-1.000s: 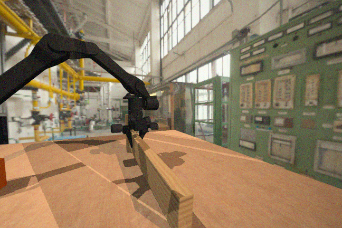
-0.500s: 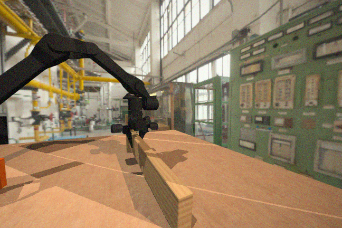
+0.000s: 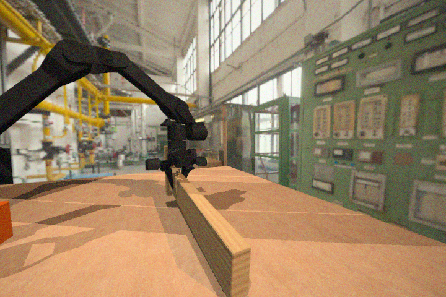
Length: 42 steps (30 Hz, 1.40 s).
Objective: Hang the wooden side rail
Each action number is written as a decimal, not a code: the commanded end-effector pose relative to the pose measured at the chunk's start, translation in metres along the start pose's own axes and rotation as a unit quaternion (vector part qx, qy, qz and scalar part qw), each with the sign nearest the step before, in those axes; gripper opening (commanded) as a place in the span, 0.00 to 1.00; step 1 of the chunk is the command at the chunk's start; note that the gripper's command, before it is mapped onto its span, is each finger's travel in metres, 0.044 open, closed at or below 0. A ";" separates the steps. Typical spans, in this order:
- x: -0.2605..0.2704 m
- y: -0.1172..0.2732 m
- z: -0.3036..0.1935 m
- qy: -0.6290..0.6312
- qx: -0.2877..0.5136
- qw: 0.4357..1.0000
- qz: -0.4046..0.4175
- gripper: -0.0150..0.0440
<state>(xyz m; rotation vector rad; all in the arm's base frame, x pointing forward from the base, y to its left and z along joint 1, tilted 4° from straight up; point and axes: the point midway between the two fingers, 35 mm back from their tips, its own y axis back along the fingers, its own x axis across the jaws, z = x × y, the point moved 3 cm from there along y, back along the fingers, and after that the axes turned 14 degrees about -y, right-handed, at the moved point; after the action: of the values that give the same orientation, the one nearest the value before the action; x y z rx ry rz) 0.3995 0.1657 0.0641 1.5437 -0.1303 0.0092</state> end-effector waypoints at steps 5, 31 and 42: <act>0.000 0.000 -0.003 0.000 0.005 1.000 0.002 0.25; 0.000 -0.004 -0.003 0.000 0.005 1.000 0.002 0.25; 0.000 -0.006 -0.003 0.000 0.005 1.000 0.002 0.25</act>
<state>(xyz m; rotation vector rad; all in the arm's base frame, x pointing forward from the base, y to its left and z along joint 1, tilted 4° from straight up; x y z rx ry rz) 0.3997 0.1662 0.0582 1.5419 -0.1325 0.0108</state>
